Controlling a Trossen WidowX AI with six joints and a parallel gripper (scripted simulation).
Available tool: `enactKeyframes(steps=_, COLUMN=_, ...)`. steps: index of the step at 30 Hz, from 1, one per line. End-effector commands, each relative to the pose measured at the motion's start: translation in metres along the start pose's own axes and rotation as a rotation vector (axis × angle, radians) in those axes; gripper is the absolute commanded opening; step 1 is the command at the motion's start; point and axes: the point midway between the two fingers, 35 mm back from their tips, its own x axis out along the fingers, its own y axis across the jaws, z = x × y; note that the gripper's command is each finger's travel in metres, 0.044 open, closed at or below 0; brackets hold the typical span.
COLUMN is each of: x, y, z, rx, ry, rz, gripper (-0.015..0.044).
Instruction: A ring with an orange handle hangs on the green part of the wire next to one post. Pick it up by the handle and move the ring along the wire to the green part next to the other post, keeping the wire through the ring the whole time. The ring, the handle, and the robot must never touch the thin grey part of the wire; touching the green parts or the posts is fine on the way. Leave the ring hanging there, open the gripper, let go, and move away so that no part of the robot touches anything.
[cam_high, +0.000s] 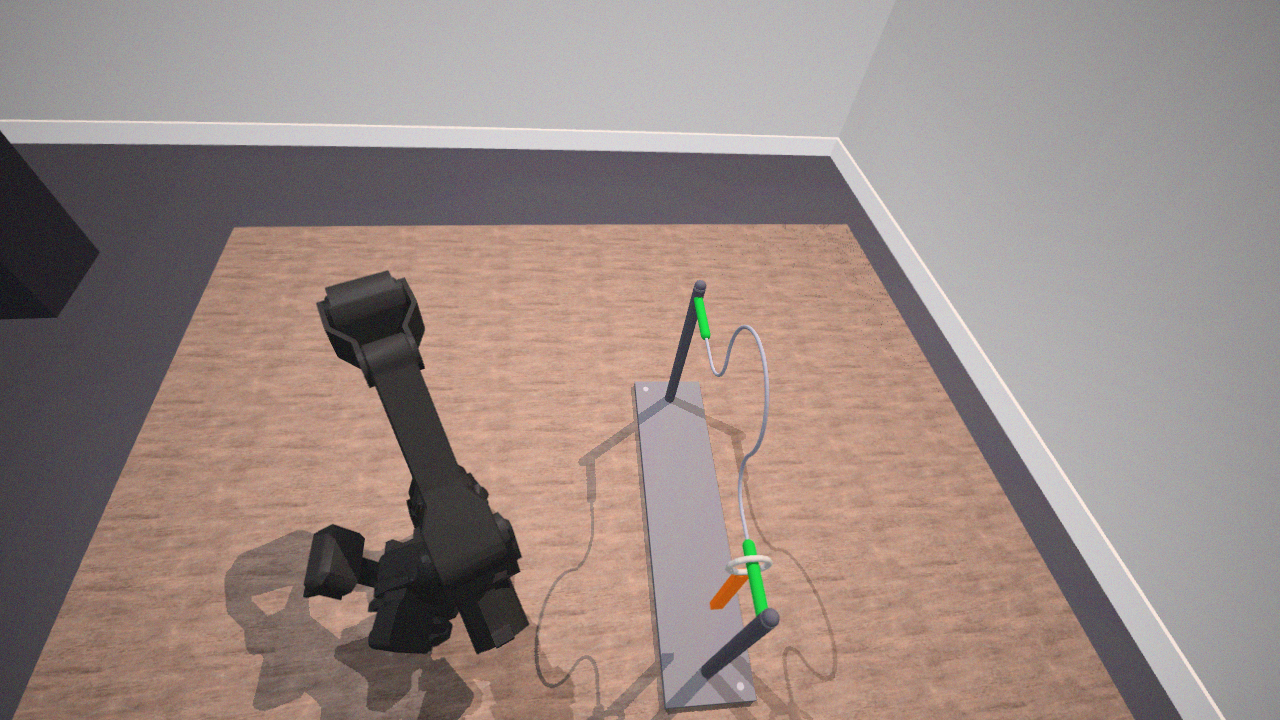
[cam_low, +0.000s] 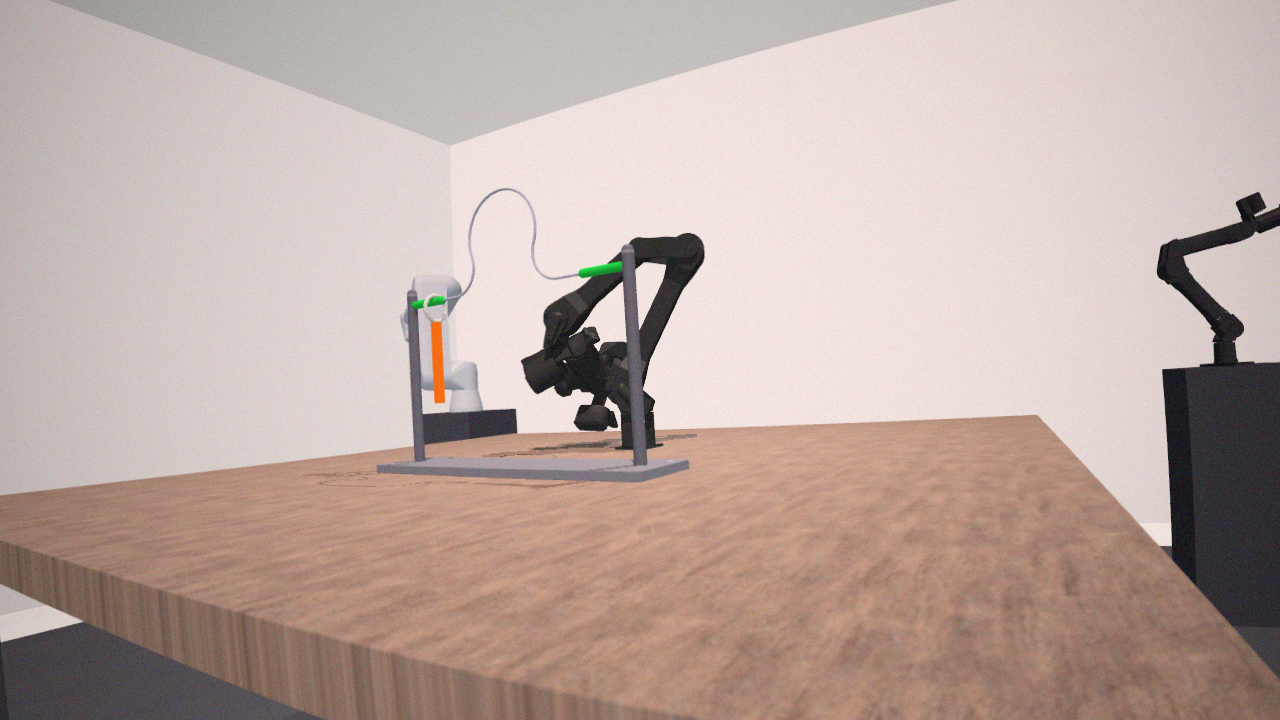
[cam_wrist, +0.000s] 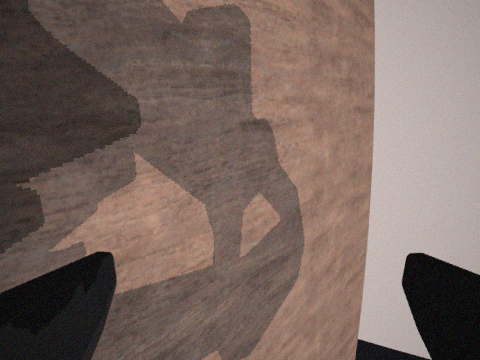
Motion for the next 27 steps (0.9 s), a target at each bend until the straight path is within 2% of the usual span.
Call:
enactKeyframes(steps=1, x=0.0, y=0.001, z=0.001, rx=-0.002, ry=-0.004, rz=0.004, gripper=0.0374)
enactKeyframes(steps=9, x=-0.016, y=0.033, z=0.03, rx=-0.015, ry=-0.119, rz=0.188, gripper=0.0164)
enactKeyframes(steps=17, x=-0.08, y=0.098, z=0.084, rx=-0.005, ry=-0.38, rz=0.682, gripper=0.016)
enactKeyframes(steps=27, x=-0.142, y=0.153, z=0.101, rx=-0.188, ry=-0.734, rz=1.134, gripper=0.016)
